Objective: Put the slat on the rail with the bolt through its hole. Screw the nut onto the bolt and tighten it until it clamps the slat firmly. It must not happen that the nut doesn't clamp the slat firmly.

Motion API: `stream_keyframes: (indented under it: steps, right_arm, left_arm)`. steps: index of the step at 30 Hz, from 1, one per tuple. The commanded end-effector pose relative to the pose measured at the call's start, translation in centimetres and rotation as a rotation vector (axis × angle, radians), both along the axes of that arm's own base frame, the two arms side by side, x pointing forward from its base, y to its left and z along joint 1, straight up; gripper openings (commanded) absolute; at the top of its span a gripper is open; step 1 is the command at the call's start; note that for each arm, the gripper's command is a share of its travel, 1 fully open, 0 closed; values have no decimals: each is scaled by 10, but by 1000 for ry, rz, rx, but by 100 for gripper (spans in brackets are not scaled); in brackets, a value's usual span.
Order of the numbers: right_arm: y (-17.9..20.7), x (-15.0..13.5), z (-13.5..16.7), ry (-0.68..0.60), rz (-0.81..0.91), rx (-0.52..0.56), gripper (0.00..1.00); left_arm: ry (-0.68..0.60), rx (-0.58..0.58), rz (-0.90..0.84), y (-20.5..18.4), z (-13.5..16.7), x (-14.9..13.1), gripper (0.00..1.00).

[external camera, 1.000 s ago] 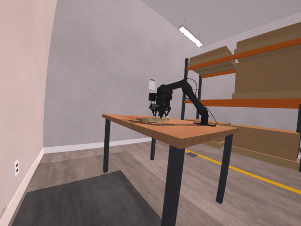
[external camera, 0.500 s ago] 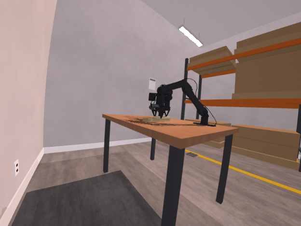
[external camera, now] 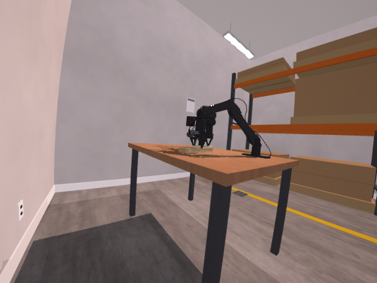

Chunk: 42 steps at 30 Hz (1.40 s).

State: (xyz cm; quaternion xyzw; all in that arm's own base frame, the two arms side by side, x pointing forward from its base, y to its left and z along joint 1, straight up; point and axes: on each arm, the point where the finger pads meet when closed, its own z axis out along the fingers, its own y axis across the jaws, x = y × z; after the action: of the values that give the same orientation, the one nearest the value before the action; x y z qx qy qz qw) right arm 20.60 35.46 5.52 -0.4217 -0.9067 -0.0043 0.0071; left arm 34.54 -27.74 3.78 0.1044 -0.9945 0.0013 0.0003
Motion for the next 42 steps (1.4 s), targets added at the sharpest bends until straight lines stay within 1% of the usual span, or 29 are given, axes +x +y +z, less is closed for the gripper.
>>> stream_keyframes:
  steps: [1,10,12,26,28,31,40,42]
  right_arm:
    - [-4,4,4,-16,-15,-3,11]
    - [-4,4,4,-16,-15,-3,11]
    - [2,1,5,-7,-1,12,34]
    - [2,1,5,-7,13,12,34]
    - [2,1,5,-9,123,13,34]
    - [1,1,5,-15,371,13,34]
    - [1,2,7,-22,793,13,34]
    - [1,2,7,-22,793,13,34]
  left_arm:
    - [-11,-6,3,-1,5,2,72]
    - [-11,-6,3,-1,5,2,72]
    - [-11,-6,3,-1,5,2,72]
    - [-11,-6,3,-1,5,2,72]
    - [-11,-6,3,-1,5,2,72]
    - [-11,-6,3,-1,5,2,72]
    - [-11,-6,3,-1,5,2,72]
    - [-11,-6,3,-1,5,2,72]
